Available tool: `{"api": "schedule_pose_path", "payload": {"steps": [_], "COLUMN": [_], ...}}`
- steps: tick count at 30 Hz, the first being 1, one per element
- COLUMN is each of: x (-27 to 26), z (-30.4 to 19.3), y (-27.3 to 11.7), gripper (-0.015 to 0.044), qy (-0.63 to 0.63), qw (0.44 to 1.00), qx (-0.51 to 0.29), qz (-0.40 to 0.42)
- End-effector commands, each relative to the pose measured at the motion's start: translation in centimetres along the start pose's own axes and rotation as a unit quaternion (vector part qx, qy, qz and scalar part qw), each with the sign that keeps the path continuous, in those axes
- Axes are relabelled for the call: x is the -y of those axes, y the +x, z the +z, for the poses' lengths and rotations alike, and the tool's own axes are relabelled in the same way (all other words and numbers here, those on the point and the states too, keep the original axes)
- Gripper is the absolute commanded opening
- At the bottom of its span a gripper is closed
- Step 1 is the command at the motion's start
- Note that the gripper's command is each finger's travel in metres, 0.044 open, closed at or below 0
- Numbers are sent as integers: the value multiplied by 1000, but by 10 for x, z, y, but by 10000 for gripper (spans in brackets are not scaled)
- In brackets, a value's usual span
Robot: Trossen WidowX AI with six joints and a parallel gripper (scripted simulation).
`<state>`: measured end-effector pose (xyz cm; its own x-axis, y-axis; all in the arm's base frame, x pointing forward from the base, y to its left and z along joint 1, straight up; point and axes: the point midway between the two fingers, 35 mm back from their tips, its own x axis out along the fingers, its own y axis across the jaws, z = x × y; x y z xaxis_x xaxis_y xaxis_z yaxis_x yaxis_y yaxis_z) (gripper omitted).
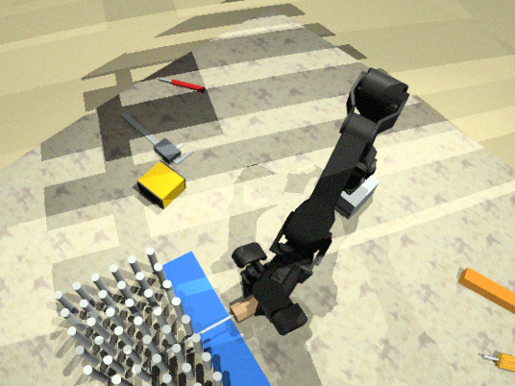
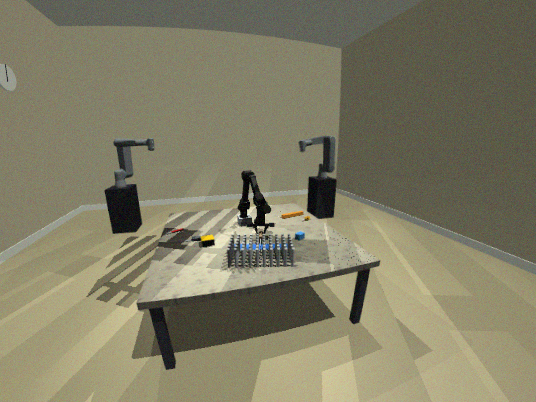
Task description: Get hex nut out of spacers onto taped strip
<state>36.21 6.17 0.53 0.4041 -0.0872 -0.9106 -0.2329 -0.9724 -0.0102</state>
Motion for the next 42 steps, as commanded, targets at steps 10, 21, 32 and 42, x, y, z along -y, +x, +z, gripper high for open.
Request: {"api": "schedule_pose_path", "payload": {"steps": [10, 21, 32, 42], "x": [2, 2, 3, 3], "z": [-12, -18, -24, -30], "y": [2, 5, 7, 10], "gripper": [0, 0, 0, 0], "qy": [-2, -2, -2, -2], "qw": [1000, 1000, 1000, 1000], "qx": [-4, -4, -5, -5], "qz": [-4, -4, -4, -4]}}
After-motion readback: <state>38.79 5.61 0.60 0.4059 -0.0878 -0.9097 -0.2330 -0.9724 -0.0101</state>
